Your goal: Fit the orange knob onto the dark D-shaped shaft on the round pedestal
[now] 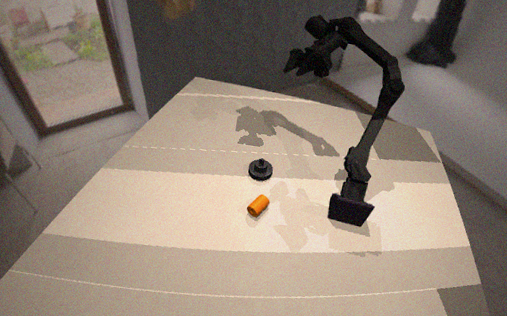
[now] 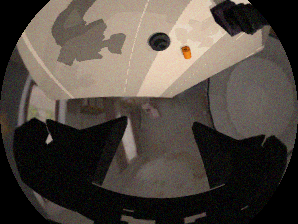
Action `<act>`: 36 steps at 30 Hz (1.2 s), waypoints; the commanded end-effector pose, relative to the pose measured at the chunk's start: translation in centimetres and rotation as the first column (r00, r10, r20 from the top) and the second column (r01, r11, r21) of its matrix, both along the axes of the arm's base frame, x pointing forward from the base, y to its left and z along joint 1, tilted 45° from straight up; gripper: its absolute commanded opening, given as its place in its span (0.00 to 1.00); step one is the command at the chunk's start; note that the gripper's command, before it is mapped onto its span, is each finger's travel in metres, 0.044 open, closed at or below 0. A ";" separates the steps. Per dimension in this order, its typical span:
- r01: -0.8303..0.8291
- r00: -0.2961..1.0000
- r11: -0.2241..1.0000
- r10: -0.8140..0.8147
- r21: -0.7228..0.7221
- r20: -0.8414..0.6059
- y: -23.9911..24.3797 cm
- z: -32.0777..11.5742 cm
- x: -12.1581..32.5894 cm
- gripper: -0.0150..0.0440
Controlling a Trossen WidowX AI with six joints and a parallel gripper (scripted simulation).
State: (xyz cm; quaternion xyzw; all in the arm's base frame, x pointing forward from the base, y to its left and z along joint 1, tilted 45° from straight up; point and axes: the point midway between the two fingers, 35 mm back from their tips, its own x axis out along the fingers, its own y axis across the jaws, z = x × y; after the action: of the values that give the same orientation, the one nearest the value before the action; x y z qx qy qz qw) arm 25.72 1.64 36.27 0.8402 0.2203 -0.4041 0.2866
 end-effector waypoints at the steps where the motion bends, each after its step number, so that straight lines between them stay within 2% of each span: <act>1: 0.002 1.000 1.000 -0.002 -0.002 -0.011 0.0 -0.3 0.2 0.98; 2: 0.007 0.999 1.000 -0.008 -0.009 -0.044 0.1 -1.1 0.8 1.00; 6: 0.031 0.962 0.995 -0.055 -0.093 -0.268 1.4 -7.2 4.3 1.00; 9: 0.027 0.921 0.986 -0.089 -0.167 -0.379 2.3 -10.9 5.7 1.00; 16: -0.088 0.768 0.886 -0.231 -0.455 -0.598 5.5 -22.3 7.0 1.00; 22: -0.294 0.683 0.662 -0.359 -0.690 -0.636 7.5 -31.4 5.2 1.00; 28: -0.458 0.701 0.349 -0.424 -0.818 -0.573 8.7 -38.2 2.3 1.00; 30: -0.466 0.710 0.313 -0.425 -0.828 -0.561 8.9 -38.9 2.0 1.00; 36: -0.466 0.710 0.313 -0.425 -0.828 -0.561 9.0 -39.7 1.8 1.00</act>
State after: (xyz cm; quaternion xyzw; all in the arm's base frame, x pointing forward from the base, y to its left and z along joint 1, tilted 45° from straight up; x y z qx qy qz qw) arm 27.43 11.03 -3.00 0.2766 0.0482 -0.7353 0.6168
